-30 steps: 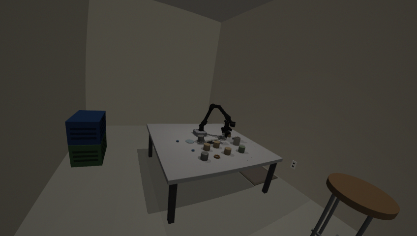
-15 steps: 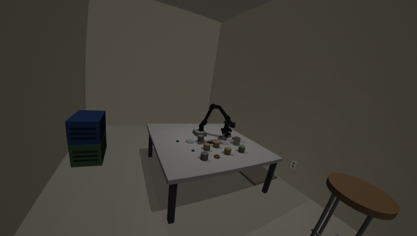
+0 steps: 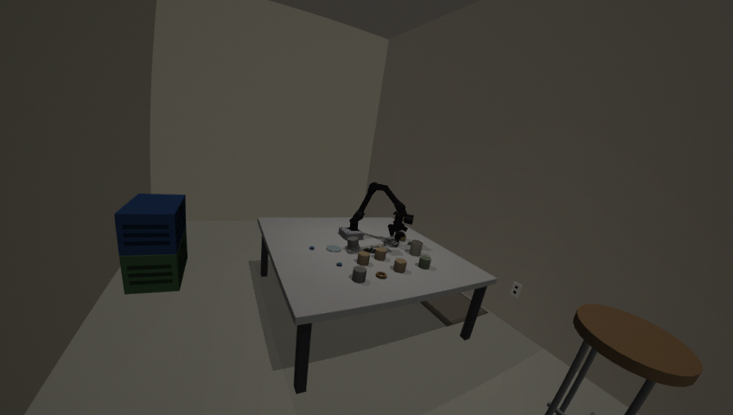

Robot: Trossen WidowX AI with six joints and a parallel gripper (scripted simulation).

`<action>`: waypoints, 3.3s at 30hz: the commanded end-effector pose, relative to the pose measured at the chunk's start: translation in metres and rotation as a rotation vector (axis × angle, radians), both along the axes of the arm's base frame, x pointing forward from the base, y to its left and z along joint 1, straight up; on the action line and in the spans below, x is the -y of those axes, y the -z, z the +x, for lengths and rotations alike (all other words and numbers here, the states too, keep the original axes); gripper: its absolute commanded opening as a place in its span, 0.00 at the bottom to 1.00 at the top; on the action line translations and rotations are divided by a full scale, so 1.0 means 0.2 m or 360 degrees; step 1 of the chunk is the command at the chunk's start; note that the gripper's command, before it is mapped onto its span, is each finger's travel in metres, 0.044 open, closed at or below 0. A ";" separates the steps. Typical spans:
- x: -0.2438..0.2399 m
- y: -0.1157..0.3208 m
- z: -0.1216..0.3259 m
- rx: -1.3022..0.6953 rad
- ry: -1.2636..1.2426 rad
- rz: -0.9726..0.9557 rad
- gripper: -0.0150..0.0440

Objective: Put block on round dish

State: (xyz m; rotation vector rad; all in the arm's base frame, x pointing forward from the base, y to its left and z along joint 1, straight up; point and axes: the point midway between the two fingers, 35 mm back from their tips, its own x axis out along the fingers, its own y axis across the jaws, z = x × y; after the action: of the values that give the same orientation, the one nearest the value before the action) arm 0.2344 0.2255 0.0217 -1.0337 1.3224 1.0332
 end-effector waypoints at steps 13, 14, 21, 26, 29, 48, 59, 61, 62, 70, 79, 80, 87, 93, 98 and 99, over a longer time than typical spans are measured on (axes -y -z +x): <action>-0.01 -0.30 0.07 0.0084 0.0263 0.0107 0.69; -0.01 -0.30 0.07 0.0083 0.0314 0.0107 0.69; 0.05 -0.33 0.13 0.0074 0.0687 0.0104 0.69; 0.09 -0.34 0.16 0.0069 0.0960 0.0102 0.69; 0.11 -0.35 0.19 0.0064 0.1125 0.0100 0.69; 0.27 -0.40 0.31 0.0041 0.2173 0.0082 0.69; 0.37 -0.43 0.37 0.0031 0.2779 0.0068 0.69; 0.39 -0.44 0.38 0.0029 0.2889 0.0066 0.69; 0.40 -0.44 0.38 0.0029 0.2944 0.0064 0.69; 0.48 -0.46 0.42 0.0023 0.3385 0.0052 0.69; 0.57 -0.49 0.46 0.0020 0.3882 0.0038 0.69; 0.58 -0.49 0.46 0.0019 0.3937 0.0036 0.69; 0.60 -0.50 0.47 0.0019 0.4074 0.0031 0.69; 0.60 -0.42 0.47 0.0019 0.4074 0.0031 0.69; 0.60 -0.40 0.47 0.0019 0.4074 0.0031 0.69; 0.60 -0.39 0.47 0.0019 0.4074 0.0031 0.69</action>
State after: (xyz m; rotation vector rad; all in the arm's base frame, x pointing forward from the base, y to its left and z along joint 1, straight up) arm 0.3302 0.1061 0.1057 0.9660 1.3395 -0.9288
